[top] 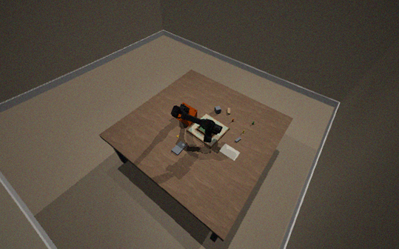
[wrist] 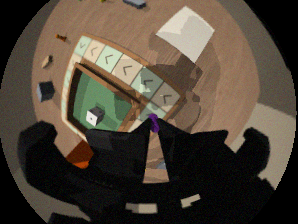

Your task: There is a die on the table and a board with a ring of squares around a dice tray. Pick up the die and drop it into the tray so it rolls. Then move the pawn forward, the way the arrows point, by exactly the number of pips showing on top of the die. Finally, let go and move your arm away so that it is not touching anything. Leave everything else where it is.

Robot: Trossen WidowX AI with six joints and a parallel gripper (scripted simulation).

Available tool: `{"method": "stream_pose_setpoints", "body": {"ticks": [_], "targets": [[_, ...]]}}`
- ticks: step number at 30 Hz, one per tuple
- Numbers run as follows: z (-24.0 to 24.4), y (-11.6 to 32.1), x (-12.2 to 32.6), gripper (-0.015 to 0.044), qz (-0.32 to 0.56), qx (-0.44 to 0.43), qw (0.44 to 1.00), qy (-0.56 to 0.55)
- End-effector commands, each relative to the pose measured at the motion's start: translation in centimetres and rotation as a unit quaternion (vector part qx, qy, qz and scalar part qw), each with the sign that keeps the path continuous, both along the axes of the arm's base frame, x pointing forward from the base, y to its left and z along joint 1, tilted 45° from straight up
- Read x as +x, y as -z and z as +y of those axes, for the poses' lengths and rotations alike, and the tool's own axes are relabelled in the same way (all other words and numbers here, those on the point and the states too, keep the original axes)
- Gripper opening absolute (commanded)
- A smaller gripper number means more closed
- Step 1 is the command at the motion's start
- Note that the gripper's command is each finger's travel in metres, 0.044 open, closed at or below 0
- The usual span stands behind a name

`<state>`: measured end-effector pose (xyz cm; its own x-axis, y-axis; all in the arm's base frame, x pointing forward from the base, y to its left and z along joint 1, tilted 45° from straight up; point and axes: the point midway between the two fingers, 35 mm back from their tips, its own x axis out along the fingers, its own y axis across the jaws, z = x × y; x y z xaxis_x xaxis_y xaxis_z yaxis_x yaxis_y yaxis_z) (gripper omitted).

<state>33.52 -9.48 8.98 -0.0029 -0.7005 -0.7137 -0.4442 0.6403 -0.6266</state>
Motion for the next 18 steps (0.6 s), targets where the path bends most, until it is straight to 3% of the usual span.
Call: {"method": "stream_pose_setpoints", "body": {"ticks": [1, 18], "targets": [[1.8, -1.5, 0.3, 0.0000, -0.002, 0.003, 1.000, -0.001], [7.1, -6.8, -0.2, 0.0000, 0.000, 0.000, 1.000, 0.000]]}}
